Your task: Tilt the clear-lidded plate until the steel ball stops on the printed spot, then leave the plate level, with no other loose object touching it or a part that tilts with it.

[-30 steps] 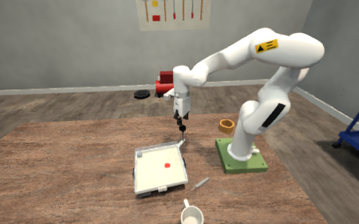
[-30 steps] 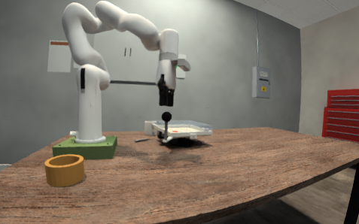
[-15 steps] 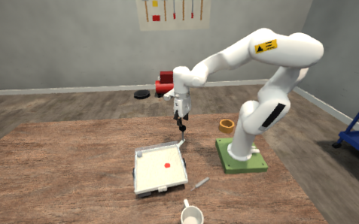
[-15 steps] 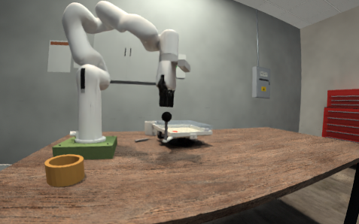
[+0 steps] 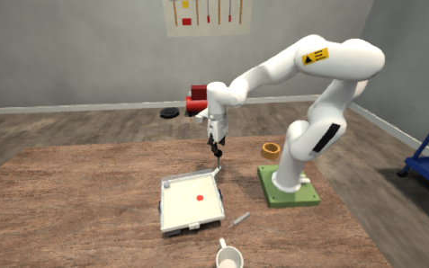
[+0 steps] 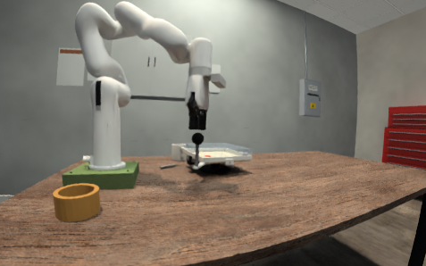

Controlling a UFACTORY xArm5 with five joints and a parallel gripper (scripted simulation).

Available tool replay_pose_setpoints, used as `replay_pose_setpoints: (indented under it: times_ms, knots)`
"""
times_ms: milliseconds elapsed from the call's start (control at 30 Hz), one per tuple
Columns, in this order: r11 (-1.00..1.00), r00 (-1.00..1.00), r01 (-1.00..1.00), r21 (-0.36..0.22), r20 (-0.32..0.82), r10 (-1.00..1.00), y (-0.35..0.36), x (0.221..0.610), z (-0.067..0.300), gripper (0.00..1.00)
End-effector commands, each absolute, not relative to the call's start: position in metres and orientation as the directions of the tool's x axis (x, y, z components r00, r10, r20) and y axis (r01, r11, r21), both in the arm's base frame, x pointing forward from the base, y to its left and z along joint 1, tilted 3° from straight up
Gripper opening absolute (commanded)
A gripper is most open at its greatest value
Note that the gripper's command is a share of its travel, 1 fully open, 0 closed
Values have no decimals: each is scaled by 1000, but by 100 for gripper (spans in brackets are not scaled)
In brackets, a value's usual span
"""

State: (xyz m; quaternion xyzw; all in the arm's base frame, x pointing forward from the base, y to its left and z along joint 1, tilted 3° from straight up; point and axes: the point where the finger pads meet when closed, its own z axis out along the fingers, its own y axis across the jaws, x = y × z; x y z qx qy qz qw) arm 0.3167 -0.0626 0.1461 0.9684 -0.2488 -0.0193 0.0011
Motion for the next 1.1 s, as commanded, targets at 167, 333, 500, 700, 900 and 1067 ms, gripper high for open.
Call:
replay_pose_setpoints:
  times_ms: [167, 333, 500, 700, 900, 1067]
  knots:
    - [-876, 876, -482, 11, -34, -482, -63, 318, 140, 62]
    - [-876, 876, -482, 11, -34, -482, -62, 318, 137, 62]
    - [-876, 876, -482, 11, -34, -482, -62, 318, 136, 62]
    - [-876, 876, -482, 11, -33, -482, -62, 318, 134, 62]
    - [-876, 876, -482, 11, -33, -482, -62, 318, 134, 62]
    - [-876, 876, -482, 11, -33, -482, -62, 318, 134, 62]
